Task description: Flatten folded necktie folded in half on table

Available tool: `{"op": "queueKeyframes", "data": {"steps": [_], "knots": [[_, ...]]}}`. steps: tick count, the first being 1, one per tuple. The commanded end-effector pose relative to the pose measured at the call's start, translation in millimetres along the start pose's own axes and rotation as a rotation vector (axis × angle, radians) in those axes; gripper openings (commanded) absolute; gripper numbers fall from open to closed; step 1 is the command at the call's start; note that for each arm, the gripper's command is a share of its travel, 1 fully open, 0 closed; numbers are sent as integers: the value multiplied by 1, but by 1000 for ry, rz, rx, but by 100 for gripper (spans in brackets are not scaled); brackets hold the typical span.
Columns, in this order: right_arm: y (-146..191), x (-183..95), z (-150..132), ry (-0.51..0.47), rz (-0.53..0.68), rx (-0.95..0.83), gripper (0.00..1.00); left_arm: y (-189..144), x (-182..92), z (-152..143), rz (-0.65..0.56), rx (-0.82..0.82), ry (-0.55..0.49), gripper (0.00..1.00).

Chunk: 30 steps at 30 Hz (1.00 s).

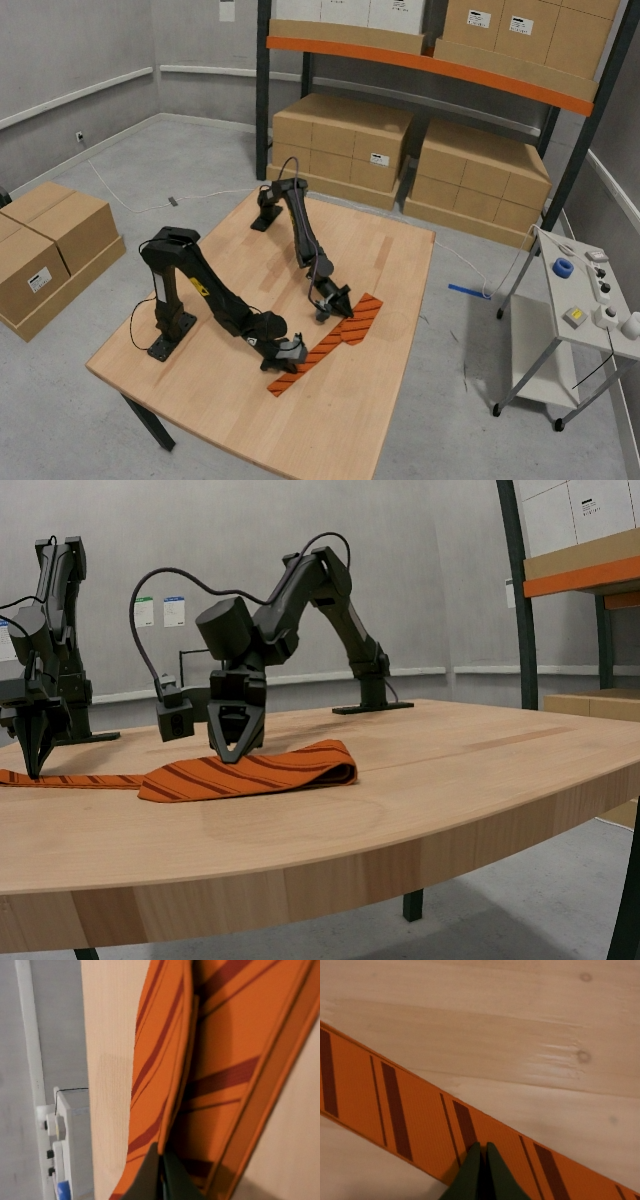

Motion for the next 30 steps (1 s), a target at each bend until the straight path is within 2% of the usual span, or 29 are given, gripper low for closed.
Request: {"op": "queueKeyframes", "data": {"steps": [1, 9, 30], "knots": [[-2, 3, -6, 13, 4, -4, 4, 15, -6, -1, 35, -68, -2, 2], [-2, 3, -6, 13, 4, -4, 4, 25, -14, -4, 81, -262, -24, 2], [-2, 3, -6, 13, 4, -4, 4, 45, -23, -16, 150, -594, -82, 2]]}}
Point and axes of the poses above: on each arm, the point where the finger pads meet when closed, its own x axis out along the fingers, its own y axis across the jaws, z = x × y, the point moved 3 cm from there along -x, back along the fingers, and after that the axes turned 5 degrees about -x, right-handed, at the moved point
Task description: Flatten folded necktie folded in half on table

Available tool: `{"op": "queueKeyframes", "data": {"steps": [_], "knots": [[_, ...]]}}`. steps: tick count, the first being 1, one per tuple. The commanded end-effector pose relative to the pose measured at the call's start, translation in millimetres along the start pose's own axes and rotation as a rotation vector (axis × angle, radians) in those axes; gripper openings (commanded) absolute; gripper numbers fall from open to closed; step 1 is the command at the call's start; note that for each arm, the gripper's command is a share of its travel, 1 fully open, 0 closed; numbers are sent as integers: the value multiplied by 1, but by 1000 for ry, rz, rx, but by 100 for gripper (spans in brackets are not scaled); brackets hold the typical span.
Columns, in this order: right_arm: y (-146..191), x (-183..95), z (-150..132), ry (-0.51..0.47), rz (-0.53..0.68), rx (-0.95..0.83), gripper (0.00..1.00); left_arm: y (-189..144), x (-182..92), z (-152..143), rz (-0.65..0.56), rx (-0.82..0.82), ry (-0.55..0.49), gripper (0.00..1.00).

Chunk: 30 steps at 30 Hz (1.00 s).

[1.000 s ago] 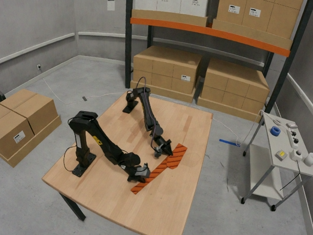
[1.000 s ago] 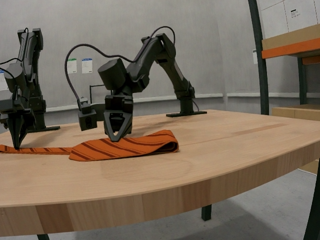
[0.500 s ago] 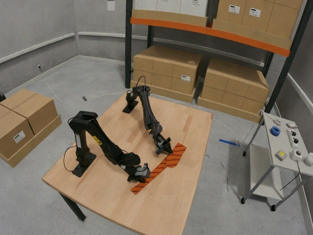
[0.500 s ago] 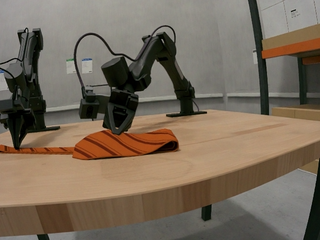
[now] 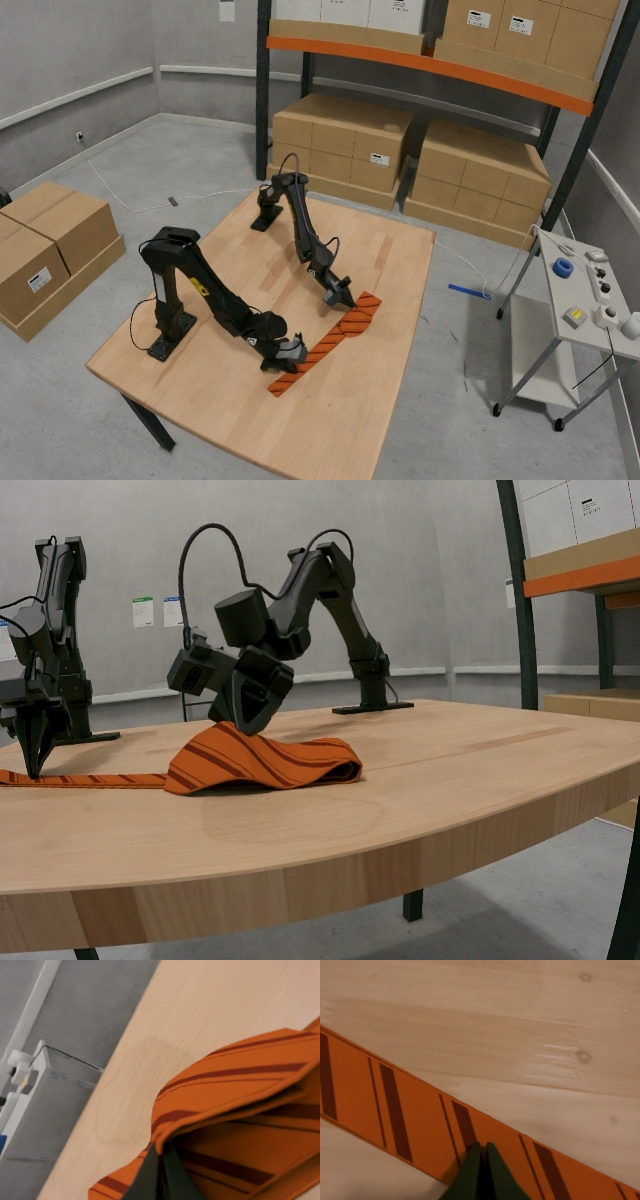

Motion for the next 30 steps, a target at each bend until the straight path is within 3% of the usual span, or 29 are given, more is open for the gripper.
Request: {"op": "queueKeyframes", "data": {"steps": [1, 30], "knots": [[-2, 3, -6, 13, 4, -4, 4, 24, -6, 5, 51, -135, -35, 2], [-2, 3, -6, 13, 4, -4, 4, 53, -16, -6, 98, -512, -125, 2]]}}
Point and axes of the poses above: on each arm, the point where the finger pads meet when closed, its own x axis out along the fingers, its own y axis across the jaws, z = x × y, the point moved 3 cm from there along -x, back along the fingers, and after that the axes turned 5 degrees about -x, right-handed, at the moved point
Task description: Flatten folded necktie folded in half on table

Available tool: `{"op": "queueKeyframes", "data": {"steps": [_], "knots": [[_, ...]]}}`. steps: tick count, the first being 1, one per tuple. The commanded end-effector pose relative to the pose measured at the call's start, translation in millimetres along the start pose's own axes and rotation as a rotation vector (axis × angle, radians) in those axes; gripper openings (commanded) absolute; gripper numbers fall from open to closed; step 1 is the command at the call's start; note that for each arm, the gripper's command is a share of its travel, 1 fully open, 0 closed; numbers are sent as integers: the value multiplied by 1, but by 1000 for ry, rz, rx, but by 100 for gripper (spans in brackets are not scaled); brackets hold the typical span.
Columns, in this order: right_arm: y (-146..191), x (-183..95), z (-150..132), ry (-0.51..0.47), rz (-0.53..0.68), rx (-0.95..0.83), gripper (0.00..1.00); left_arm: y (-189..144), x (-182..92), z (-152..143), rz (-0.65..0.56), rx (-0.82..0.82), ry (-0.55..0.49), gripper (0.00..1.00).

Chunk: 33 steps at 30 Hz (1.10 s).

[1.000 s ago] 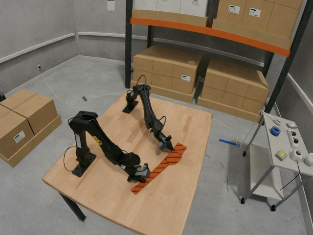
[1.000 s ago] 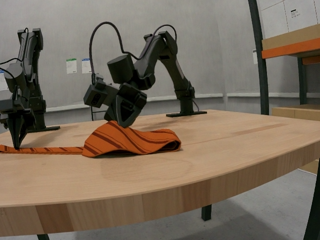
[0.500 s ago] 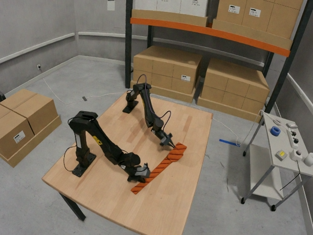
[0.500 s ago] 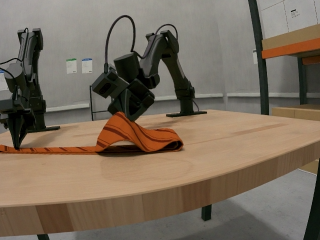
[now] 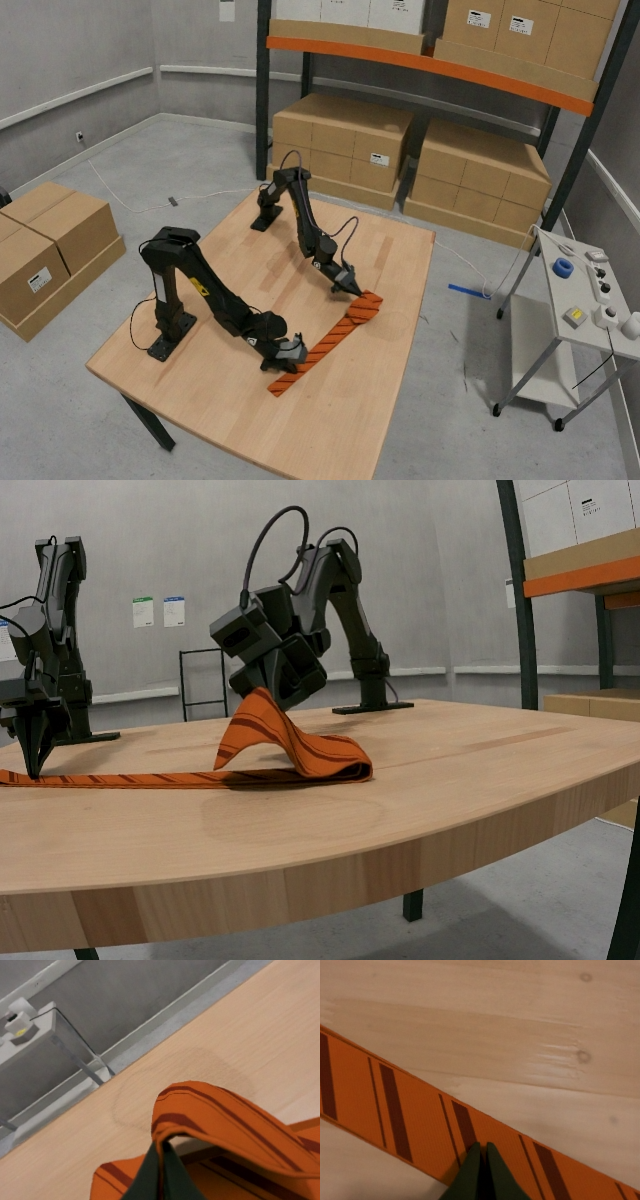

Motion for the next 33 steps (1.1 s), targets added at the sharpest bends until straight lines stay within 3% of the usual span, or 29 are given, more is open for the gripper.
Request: {"op": "queueKeyframes", "data": {"steps": [1, 33], "knots": [[-2, 3, -6, 13, 4, -4, 4, 13, -5, 13, 8, -105, -50, 2], [-2, 3, -6, 13, 4, -4, 4, 54, -12, 10, 4, -577, -102, 2]]}}
Point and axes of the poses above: on each arm, the point where the finger pads meet when closed, its own x axis out along the fingers, its own y axis across the jaws, z = x × y, the point moved 3 cm from there along -x, back along the fingers, and after that the axes turned 5 degrees about -x, right-handed, at the moved point
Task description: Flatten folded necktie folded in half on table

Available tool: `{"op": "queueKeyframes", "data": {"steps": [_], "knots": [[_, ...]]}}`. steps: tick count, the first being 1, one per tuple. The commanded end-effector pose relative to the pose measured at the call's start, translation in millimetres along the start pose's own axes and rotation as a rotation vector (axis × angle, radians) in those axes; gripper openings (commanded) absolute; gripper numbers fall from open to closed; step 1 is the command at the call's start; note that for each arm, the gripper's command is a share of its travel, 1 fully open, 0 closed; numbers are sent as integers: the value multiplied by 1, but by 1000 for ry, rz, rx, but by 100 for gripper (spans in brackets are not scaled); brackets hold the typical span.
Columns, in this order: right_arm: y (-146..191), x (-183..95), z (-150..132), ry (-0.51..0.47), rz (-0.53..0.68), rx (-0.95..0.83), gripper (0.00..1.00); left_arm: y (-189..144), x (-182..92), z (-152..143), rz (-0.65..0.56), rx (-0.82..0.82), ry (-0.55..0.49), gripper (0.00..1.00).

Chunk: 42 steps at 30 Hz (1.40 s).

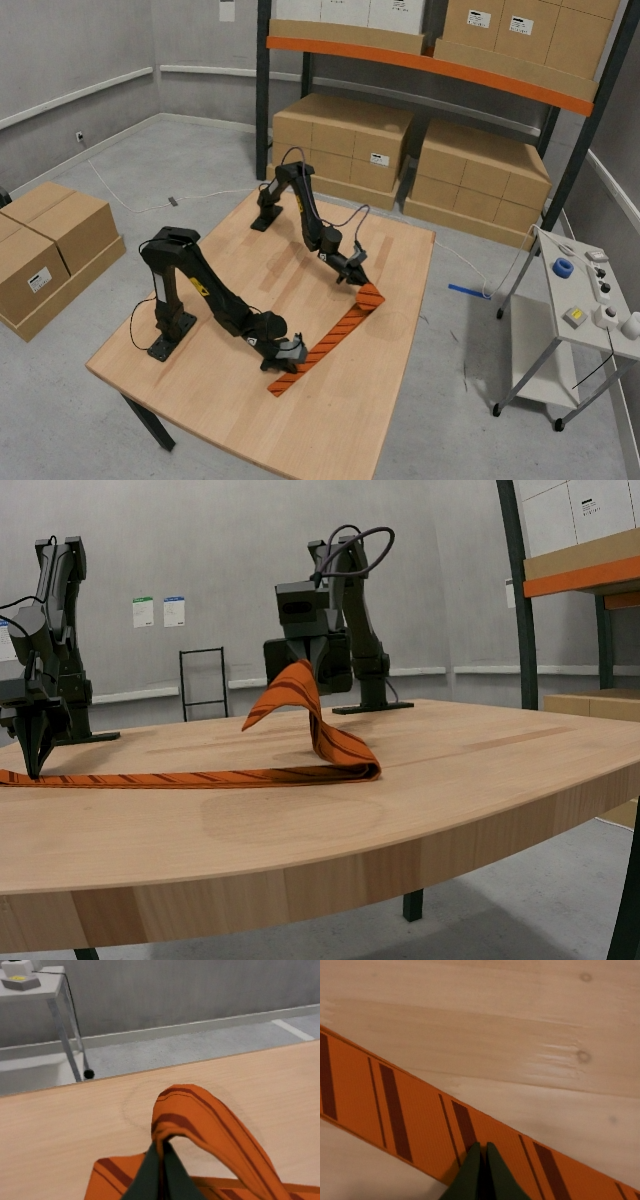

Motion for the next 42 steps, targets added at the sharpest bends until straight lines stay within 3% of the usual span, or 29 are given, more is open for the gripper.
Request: {"op": "queueKeyframes", "data": {"steps": [1, 27, 42], "knots": [[-2, 3, -6, 13, 4, -4, 4, 10, -4, 16, -9, -122, -25, 2], [-2, 3, -6, 13, 4, -4, 4, 39, -5, 22, -14, -462, -23, 2], [-2, 3, -6, 13, 4, -4, 4, 63, -5, 23, -17, -740, -21, 2]]}}
Point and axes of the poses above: on each arm, the point where the finger pads meet when closed, its own x axis out along the fingers, its own y axis across the jaws, z = x × y, the point moved 3 cm from there along -x, back along the fingers, and after that the axes turned 5 degrees about -x, right-handed, at the moved point
